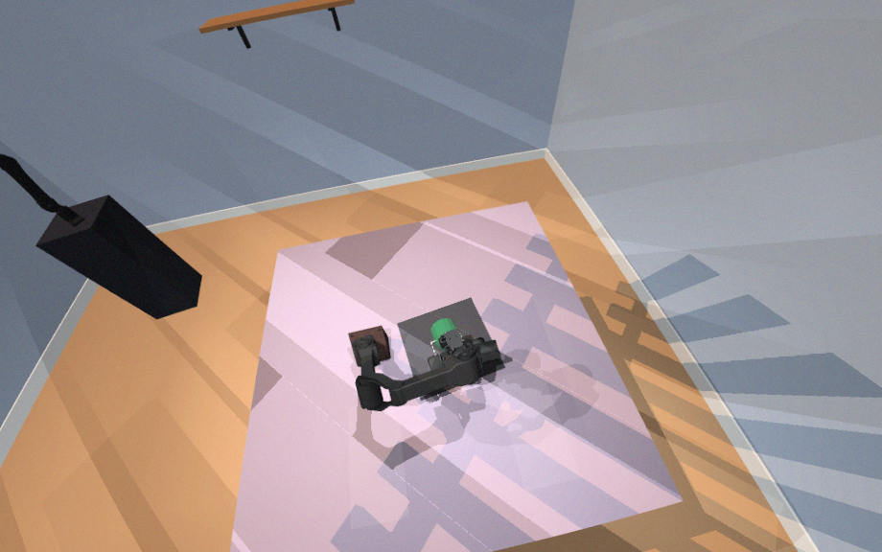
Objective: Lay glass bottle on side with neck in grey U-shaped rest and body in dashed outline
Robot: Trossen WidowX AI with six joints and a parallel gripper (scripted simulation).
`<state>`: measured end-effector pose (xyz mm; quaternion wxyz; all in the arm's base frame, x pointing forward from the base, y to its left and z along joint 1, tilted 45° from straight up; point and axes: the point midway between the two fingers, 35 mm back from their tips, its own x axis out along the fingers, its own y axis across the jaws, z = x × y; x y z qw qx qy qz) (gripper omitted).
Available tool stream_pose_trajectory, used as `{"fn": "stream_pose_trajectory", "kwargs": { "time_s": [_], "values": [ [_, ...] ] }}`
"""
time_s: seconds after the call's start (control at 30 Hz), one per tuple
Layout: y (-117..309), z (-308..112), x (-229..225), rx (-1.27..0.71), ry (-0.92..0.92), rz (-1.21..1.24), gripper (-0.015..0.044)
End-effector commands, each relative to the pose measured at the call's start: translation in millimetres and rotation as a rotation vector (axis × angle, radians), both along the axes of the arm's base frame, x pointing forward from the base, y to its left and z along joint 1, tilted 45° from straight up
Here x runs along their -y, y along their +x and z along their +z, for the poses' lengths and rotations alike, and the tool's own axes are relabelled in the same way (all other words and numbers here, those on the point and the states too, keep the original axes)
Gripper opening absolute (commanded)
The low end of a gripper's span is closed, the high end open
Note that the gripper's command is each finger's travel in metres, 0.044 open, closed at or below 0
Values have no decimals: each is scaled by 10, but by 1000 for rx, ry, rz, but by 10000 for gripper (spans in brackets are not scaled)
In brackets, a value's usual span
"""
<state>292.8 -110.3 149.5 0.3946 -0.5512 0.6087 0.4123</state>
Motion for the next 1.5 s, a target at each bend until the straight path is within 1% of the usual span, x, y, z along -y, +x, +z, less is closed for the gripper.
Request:
{"fn": "stream_pose_trajectory", "kwargs": {
  "time_s": [0.0,1.47],
  "values": [
    [-13,-19,29,-4,-2,2,122],
    [-41,-83,314,17,-2,-24,122]
  ]
}}
